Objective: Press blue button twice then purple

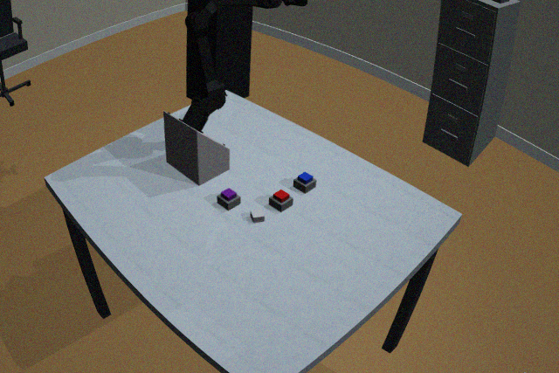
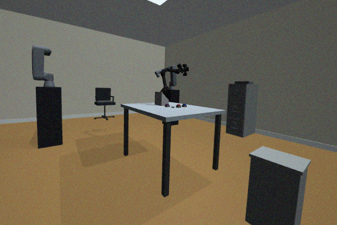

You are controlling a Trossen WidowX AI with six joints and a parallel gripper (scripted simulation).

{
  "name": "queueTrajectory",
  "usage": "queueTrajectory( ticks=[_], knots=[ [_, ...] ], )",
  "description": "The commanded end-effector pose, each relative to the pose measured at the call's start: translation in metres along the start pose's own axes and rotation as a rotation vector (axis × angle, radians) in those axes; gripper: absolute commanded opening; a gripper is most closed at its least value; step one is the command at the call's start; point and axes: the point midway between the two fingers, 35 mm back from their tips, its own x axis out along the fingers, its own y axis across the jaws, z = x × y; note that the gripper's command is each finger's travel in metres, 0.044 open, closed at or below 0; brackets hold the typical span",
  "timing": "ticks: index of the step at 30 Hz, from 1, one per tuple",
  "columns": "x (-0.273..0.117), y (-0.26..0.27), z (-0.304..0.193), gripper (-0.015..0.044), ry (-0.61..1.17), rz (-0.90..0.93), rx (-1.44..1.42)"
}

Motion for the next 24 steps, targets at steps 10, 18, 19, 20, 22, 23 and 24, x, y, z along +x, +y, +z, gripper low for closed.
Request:
queueTrajectory(
  ticks=[10,18,19,20,22,23,24],
  knots=[
    [-0.046,-0.174,0.141,0.0400,-0.298,-0.596,-0.225],
    [-0.134,-0.253,0.208,0.0400,-0.396,-0.970,-0.268],
    [-0.147,-0.261,0.214,0.0400,-0.404,-1.017,-0.266],
    [-0.162,-0.269,0.220,0.0400,-0.410,-1.064,-0.263],
    [-0.191,-0.283,0.230,0.0400,-0.420,-1.156,-0.251],
    [-0.206,-0.290,0.234,0.0400,-0.423,-1.202,-0.242],
    [-0.222,-0.296,0.238,0.0400,-0.425,-1.246,-0.230]
  ],
)
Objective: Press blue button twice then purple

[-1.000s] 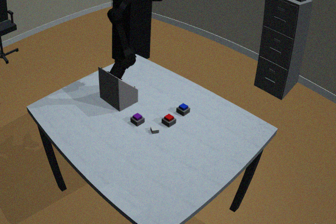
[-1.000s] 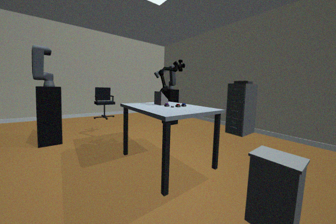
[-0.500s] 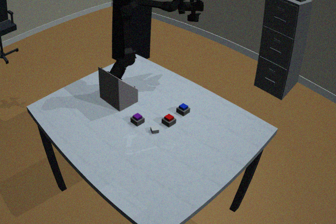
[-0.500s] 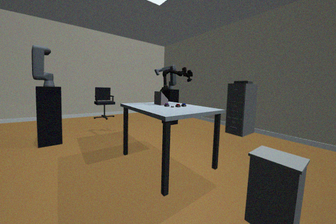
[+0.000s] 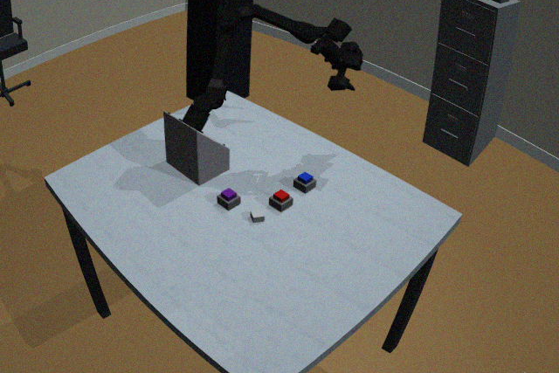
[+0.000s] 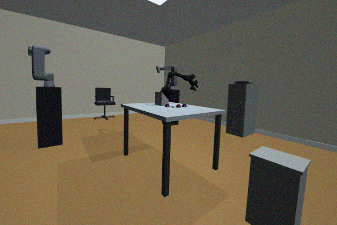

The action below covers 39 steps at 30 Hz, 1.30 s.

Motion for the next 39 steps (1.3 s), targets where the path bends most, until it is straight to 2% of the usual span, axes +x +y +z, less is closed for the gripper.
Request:
queueTrajectory(
  ticks=[1,8,15,23,29,37,39],
  knots=[
    [0.004,-0.075,0.016,0.0400,0.022,-0.202,-0.008],
    [-0.021,-0.191,0.026,0.0400,0.125,-0.487,0.035],
    [-0.077,-0.289,0.007,0.0400,0.318,-0.673,0.171],
    [-0.089,-0.302,0.000,0.0400,0.358,-0.687,0.206],
    [-0.047,-0.336,-0.023,0.0242,0.358,-0.685,0.206],
    [-0.045,-0.338,-0.024,0.0032,0.358,-0.684,0.207],
    [-0.045,-0.338,-0.024,0.0020,0.358,-0.684,0.207]
  ],
)
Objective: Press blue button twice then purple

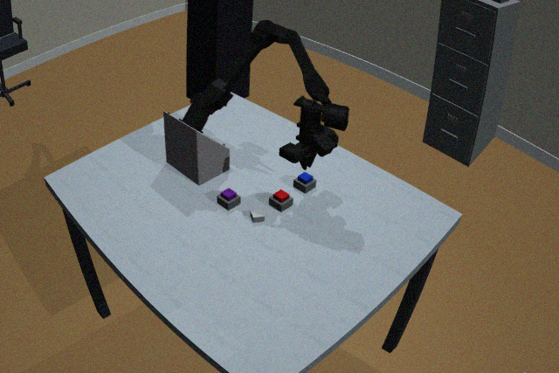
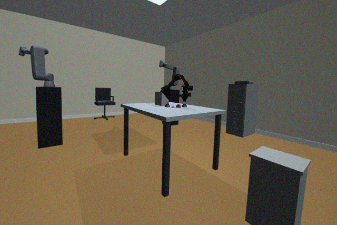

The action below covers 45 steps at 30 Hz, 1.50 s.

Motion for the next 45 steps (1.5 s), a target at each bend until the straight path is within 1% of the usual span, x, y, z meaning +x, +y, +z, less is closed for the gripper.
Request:
queueTrajectory(
  ticks=[1,12,33,45],
  knots=[
    [0.003,-0.001,0.000,0.0020,0.000,-0.003,0.006],
    [0.004,-0.001,0.000,0.0020,0.000,-0.003,0.006],
    [0.037,-0.001,-0.001,0.0020,0.000,-0.002,0.007],
    [0.037,-0.001,-0.001,0.0020,0.000,-0.002,0.007]
  ],
)
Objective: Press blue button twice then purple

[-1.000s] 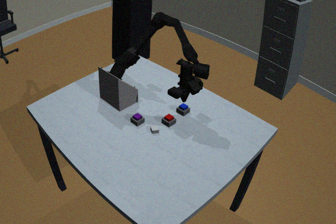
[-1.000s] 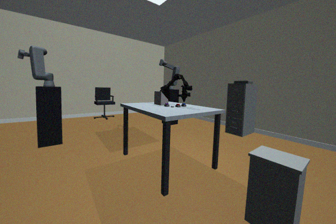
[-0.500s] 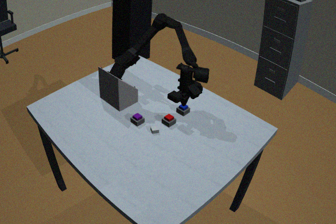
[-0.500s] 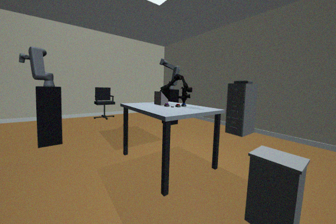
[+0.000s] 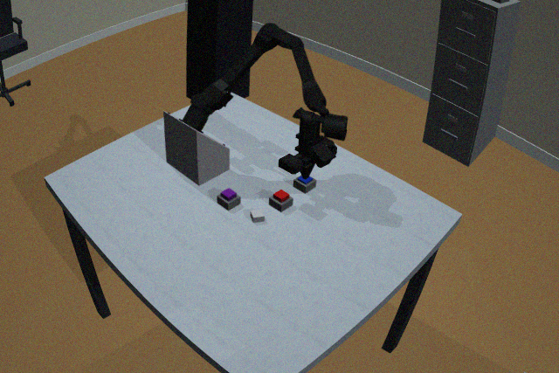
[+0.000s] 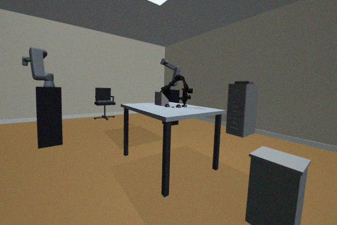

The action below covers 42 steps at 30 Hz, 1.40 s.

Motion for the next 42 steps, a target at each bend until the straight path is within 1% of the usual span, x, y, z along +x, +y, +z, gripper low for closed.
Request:
queueTrajectory(
  ticks=[1,6,7,10,11,17,37,42],
  knots=[
    [0.001,-0.001,0.000,0.0020,0.000,-0.004,0.005],
    [0.001,-0.001,0.000,0.0020,0.000,-0.004,0.005],
    [-0.002,0.000,0.000,0.0020,0.000,-0.001,0.000],
    [-0.031,0.000,0.000,0.0020,0.000,-0.005,0.004],
    [-0.033,-0.001,0.000,0.0020,0.000,-0.005,0.005],
    [-0.032,-0.001,0.000,0.0020,0.000,-0.005,0.005],
    [0.000,-0.001,0.000,0.0020,0.000,-0.004,0.005],
    [0.001,-0.001,0.000,0.0020,0.000,-0.004,0.005]
  ],
)
